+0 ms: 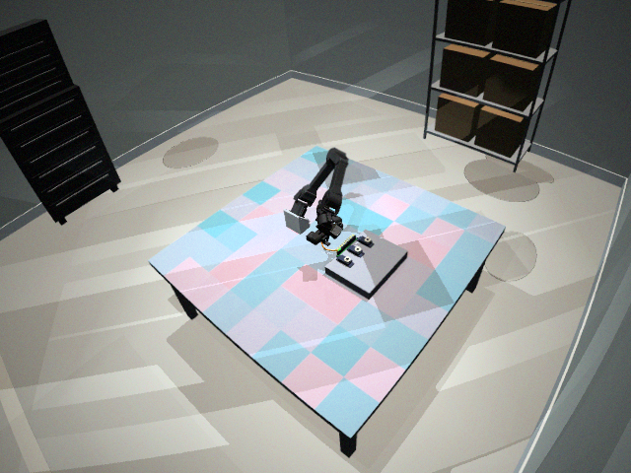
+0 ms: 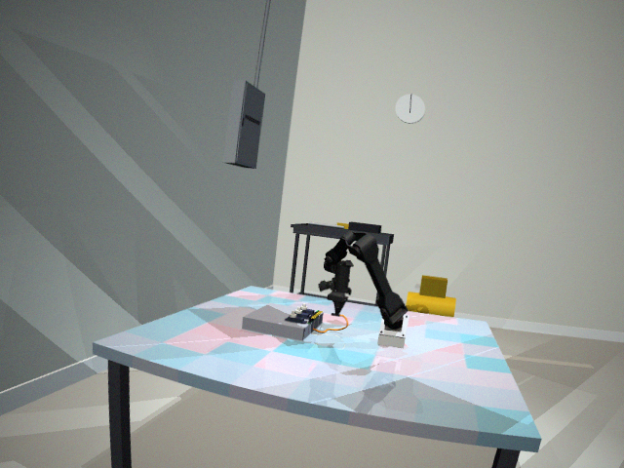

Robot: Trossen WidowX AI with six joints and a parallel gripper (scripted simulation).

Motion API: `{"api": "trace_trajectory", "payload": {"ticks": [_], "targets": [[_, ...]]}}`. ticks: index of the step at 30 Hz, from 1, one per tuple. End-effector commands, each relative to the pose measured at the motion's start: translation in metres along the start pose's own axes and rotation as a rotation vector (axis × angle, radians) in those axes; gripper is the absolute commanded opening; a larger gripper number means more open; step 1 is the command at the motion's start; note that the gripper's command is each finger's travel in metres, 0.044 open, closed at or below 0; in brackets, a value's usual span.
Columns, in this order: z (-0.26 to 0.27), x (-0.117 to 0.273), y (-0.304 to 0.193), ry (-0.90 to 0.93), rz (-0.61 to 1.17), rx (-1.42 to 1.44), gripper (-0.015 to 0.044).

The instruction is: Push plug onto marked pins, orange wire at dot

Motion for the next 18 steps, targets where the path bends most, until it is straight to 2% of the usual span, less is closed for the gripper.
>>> {"api": "trace_trajectory", "payload": {"ticks": [1,8,18], "targets": [[0.0,-0.001,0.008,0.004,-0.003,-0.005,0.0],[0.001,0.002,0.033,0.005,-0.004,-0.004,0.0],[0.001,0.001,0.039,0.005,-0.004,-0.004,0.0]]}}
Point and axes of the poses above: the point midway between the two fingers, 35 mm back from their tips, its own x axis back along the fingers, its own z axis across the jaws, y = z × x, the point moved 2 cm from there along x, back along the fingers, and after that the axes turned 1 degree about x, right-handed, at the moved point
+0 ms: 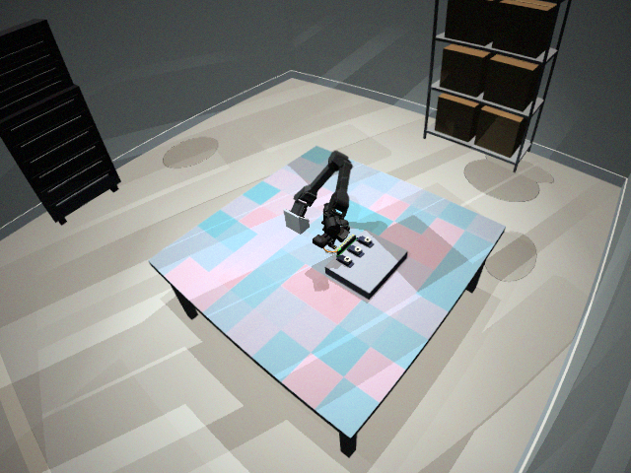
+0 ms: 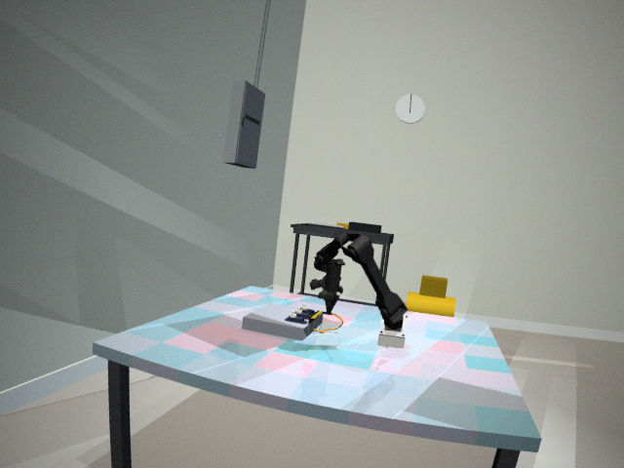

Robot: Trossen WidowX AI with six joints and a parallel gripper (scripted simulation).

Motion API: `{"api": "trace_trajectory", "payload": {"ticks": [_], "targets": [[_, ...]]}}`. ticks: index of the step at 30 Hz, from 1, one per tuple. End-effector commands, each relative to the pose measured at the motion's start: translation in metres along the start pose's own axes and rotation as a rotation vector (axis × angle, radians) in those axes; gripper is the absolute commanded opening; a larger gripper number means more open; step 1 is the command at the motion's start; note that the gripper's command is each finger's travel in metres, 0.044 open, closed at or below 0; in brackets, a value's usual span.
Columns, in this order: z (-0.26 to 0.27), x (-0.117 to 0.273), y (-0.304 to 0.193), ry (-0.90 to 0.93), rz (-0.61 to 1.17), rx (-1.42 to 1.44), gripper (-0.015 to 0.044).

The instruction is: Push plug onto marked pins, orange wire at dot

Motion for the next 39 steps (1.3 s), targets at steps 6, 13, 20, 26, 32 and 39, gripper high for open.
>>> {"api": "trace_trajectory", "payload": {"ticks": [6,13,20,26,32,39], "targets": [[0.0,0.0,0.007,0.004,-0.004,-0.005,0.0],[0.0,0.0,0.012,0.004,-0.004,-0.005,0.0],[0.0,0.001,0.016,0.004,-0.005,-0.004,0.0],[0.0,0.001,0.02,0.004,-0.005,-0.004,0.0],[0.0,0.001,0.024,0.004,-0.005,-0.004,0.0],[-0.001,-0.003,0.019,0.004,-0.005,-0.004,0.0184]]}}
Point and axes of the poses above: the point midway between the two fingers, 35 mm back from their tips, its own x axis back along the fingers, its own z axis across the jaws, y = z × x, the point moved 2 cm from there along x, back along the fingers, and after that the axes turned 1 degree about x, right-handed, at the moved point
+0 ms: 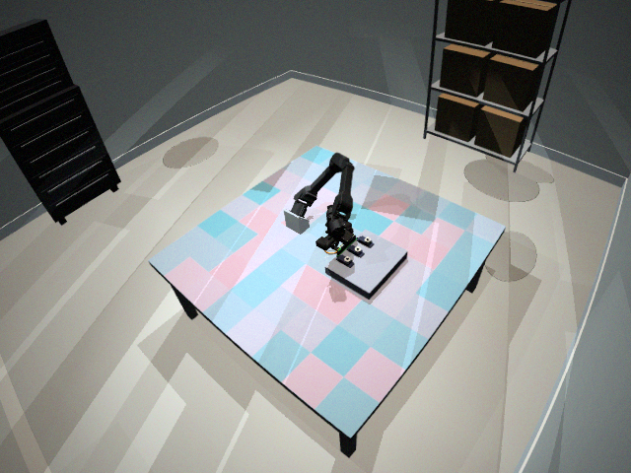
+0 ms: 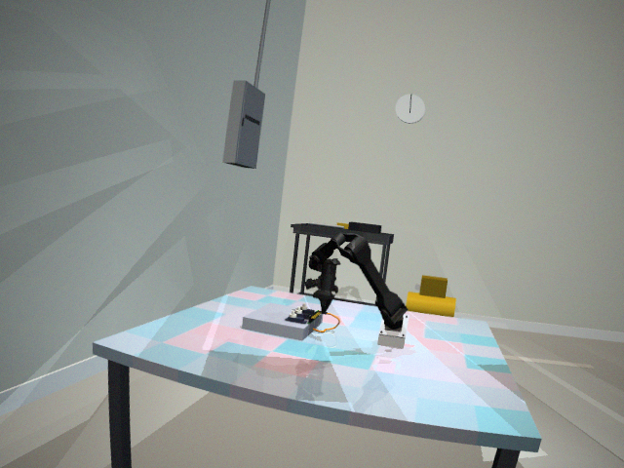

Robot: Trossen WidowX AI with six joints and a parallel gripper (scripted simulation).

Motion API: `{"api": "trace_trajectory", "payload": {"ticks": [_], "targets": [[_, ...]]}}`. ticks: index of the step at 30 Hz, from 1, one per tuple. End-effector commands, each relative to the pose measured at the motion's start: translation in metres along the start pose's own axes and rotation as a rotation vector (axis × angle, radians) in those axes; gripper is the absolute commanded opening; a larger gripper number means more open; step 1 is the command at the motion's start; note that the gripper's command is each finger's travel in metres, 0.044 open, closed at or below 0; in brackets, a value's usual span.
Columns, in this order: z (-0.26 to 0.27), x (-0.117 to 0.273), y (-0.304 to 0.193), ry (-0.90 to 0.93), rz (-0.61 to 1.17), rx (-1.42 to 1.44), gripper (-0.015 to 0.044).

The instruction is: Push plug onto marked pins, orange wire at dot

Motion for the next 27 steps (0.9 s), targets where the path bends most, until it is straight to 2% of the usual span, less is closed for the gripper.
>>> {"api": "trace_trajectory", "payload": {"ticks": [1,10,27], "targets": [[0.001,-0.002,-0.001,0.006,-0.001,-0.008,0.021],[0.0,0.058,-0.002,0.004,-0.001,-0.009,0.044],[0.0,0.058,-0.002,0.004,-0.001,-0.009,0.044]]}}
Point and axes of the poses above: the point midway between the two fingers, 35 mm back from their tips, its own x axis back along the fingers, its own z axis across the jaws, y = z × x, the point moved 2 cm from there along x, back along the fingers, and after that the axes turned 1 degree about x, right-handed, at the moved point
